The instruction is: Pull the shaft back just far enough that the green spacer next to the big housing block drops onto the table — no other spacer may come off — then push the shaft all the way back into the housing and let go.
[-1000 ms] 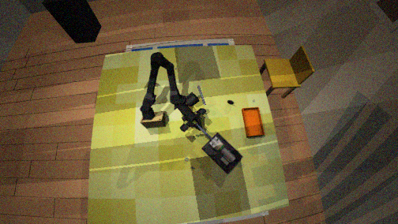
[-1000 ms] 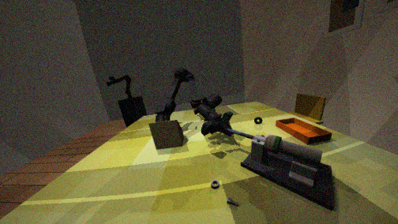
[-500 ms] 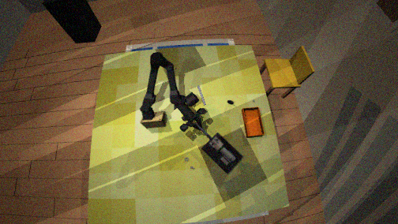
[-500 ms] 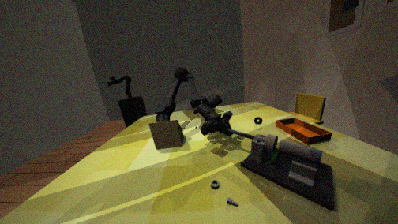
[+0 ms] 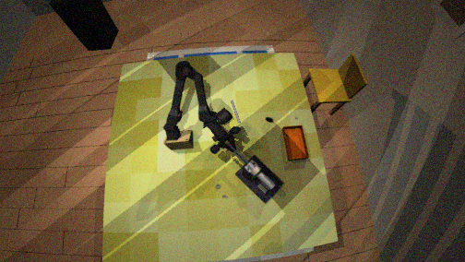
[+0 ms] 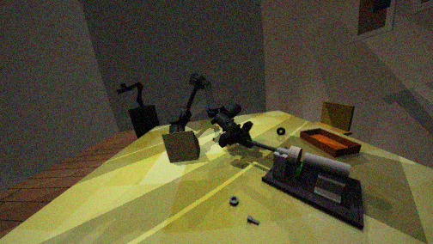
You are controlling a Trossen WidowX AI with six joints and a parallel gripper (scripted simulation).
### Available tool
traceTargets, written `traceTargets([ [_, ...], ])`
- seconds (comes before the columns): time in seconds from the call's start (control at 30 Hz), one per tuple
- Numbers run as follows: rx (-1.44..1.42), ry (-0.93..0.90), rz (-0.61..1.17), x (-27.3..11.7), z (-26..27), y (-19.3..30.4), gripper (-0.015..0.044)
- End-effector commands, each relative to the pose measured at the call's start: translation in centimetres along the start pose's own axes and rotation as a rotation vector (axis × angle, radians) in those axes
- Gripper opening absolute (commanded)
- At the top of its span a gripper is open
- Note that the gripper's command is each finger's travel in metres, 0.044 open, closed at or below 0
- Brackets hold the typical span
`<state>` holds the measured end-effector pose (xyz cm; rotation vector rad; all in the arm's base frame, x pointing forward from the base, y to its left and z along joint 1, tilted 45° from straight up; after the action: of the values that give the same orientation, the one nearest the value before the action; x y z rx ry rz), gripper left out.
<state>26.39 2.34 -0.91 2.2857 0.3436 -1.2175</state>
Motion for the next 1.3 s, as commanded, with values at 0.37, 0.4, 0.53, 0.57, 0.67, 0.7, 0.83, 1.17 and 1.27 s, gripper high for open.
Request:
traceTargets([
  [0.37, 0.004, -0.002, -0.001, 0.4, -0.1, 0.3, 0.0000],
  [0.4, 0.004, -0.002, -0.001, 0.4, -0.1, 0.3, 0.0000],
  [0.53, 0.004, -0.002, -0.001, 0.6, -0.1, 0.4, 0.0000],
  [0.57, 0.003, -0.002, -0.001, 0.6, -0.1, 0.4, 0.0000],
  [0.67, 0.003, -0.002, -0.001, 0.7, -0.1, 0.5, 0.0000],
  [0.7, 0.003, -0.002, -0.001, 0.7, -0.1, 0.5, 0.0000],
  [0.83, 0.003, -0.002, -0.001, 0.9, -0.1, 0.5, 0.0000],
  [1.17, 0.003, -0.002, -0.001, 1.2, -0.1, 0.7, 0.0000],
  [1.27, 0.003, -0.002, -0.001, 1.3, -0.1, 0.8, 0.0000],
])
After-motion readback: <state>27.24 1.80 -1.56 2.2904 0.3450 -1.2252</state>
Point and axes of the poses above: the point midway between the two fingers, 35 mm back from their tips, its own x axis out along the fingers, its own z axis across the jaws, y = z × x, the point moved 7 cm from there along -x, back along the fingers, and after that the axes turned 1 degree about x, right-handed, at the moved point
